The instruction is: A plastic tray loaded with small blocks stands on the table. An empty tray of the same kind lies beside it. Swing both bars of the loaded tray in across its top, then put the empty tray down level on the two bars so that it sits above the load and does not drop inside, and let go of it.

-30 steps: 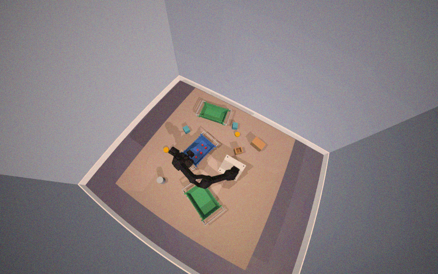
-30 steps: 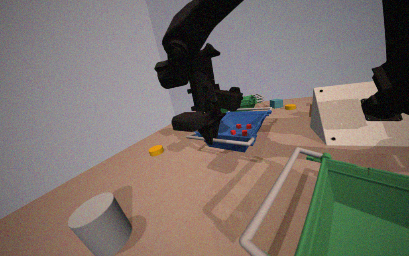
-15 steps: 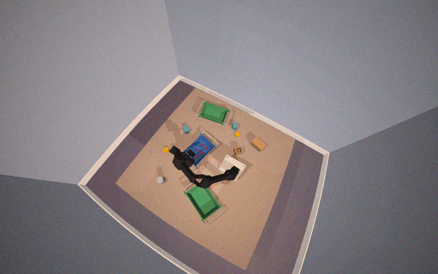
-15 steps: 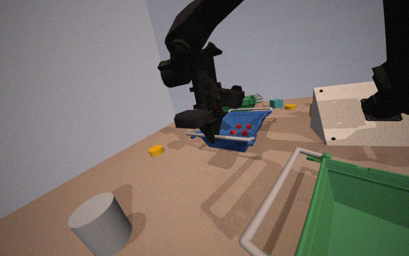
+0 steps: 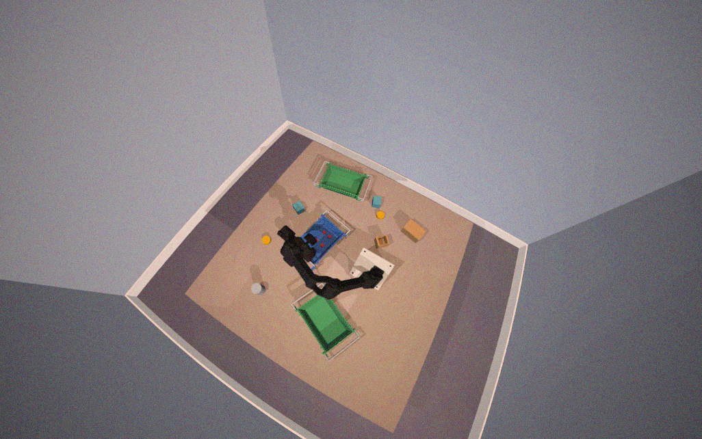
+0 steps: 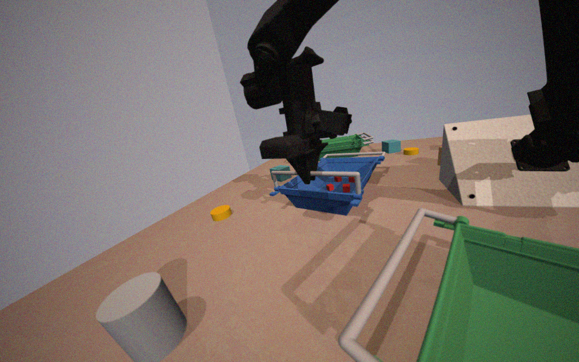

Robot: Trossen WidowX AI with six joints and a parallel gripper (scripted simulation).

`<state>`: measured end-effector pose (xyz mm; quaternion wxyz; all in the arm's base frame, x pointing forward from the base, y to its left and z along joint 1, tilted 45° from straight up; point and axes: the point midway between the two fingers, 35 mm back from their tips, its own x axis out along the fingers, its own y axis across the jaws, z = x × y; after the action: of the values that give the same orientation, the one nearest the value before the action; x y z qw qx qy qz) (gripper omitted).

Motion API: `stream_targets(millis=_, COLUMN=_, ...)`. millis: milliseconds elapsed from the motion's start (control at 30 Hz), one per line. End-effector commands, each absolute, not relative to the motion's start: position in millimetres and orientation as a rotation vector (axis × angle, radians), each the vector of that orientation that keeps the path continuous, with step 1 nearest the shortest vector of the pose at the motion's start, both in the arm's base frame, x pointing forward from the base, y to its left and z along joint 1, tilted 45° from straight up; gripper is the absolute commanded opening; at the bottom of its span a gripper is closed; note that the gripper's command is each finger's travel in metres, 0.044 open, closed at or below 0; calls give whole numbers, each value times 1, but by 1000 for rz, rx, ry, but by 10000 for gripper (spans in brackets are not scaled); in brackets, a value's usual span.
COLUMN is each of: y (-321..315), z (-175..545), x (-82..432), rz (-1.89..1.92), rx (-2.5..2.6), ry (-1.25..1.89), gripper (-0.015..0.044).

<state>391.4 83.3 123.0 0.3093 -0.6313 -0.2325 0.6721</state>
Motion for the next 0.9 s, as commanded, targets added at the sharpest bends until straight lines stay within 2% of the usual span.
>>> stream_targets(millis=0, y=78, z=104, x=387, rz=1797, rx=-1654, ry=-607, gripper=86)
stream_targets(millis=233, y=78, z=83, x=385, rz=1798, rx=-1653, ry=-609, gripper=86)
stream_targets(millis=533, y=51, z=118, x=386, rz=1774, rx=-1670, ry=-528, gripper=86)
stream_targets(millis=867, y=55, z=111, x=387, rz=1769, rx=-1666, ry=-543, gripper=86)
